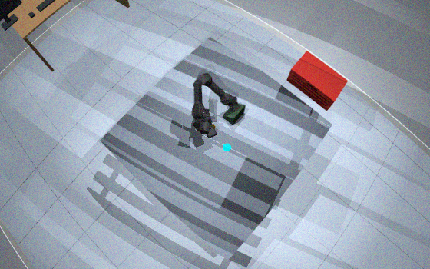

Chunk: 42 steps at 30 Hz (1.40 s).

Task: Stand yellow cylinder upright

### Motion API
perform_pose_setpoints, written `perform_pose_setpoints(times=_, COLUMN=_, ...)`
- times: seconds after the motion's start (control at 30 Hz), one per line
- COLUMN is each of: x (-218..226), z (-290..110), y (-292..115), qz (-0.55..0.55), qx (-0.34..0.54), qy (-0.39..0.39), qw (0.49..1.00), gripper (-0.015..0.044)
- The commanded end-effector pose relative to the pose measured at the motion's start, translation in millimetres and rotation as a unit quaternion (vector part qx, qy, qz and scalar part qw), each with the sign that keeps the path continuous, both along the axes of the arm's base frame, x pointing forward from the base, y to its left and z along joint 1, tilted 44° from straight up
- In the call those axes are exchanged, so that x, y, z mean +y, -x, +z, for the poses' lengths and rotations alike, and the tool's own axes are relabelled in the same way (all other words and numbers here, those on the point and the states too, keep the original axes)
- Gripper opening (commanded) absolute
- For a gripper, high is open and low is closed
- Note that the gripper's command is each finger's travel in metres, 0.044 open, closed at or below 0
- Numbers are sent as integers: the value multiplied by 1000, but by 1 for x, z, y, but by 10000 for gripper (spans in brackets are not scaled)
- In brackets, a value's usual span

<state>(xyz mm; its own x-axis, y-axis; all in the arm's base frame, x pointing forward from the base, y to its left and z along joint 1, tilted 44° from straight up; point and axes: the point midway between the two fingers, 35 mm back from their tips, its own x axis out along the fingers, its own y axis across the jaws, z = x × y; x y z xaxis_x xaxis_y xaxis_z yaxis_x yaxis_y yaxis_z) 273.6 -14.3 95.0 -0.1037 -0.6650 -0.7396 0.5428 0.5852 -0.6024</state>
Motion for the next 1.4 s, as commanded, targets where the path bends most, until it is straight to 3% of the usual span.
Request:
perform_pose_setpoints(times=0.0, x=9, z=-4, y=-5, qz=33, qx=24, qy=-9, qw=999, gripper=105)
perform_pose_setpoints(times=0.67, x=49, z=-36, y=-12, qz=220, qx=194, qy=-35, qw=955, gripper=105)
perform_pose_setpoints(times=1.37, x=91, z=-73, y=-10, qz=398, qx=360, qy=-57, qw=842, gripper=105)
